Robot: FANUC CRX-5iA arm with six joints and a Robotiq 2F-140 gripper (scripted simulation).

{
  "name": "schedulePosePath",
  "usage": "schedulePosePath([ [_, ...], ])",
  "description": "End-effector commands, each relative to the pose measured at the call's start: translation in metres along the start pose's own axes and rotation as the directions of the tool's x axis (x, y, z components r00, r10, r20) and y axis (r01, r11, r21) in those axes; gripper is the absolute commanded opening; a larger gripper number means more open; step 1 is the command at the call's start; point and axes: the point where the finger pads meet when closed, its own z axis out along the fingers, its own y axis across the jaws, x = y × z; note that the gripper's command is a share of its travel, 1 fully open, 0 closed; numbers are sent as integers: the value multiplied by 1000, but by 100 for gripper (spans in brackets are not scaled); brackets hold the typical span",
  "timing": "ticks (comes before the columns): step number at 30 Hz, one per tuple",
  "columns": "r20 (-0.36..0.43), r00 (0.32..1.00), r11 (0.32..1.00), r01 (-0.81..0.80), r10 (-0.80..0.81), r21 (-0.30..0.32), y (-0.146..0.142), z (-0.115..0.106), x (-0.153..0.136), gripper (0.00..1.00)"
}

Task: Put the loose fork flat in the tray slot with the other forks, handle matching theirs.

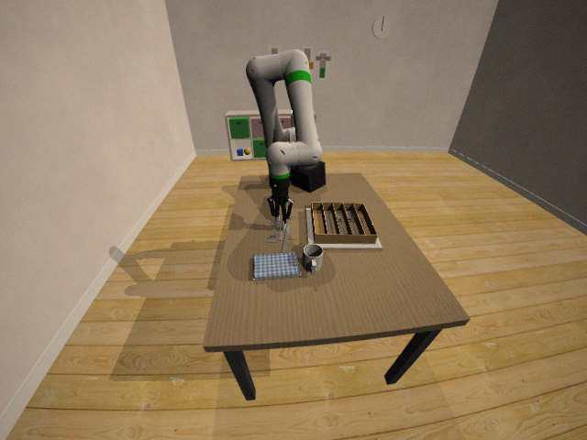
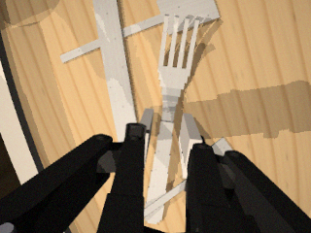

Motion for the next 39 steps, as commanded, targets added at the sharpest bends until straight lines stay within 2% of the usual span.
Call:
schedulePosePath([
  [1, 0, 1000, 1000, 0, 0, 0, 0, 1, 0, 17],
  [23, 0, 1000, 1000, 0, 0, 0, 0, 1, 0, 17],
  [24, 0, 1000, 1000, 0, 0, 0, 0, 1, 0, 2],
  [39, 0, 1000, 1000, 0, 0, 0, 0, 1, 0, 2],
])
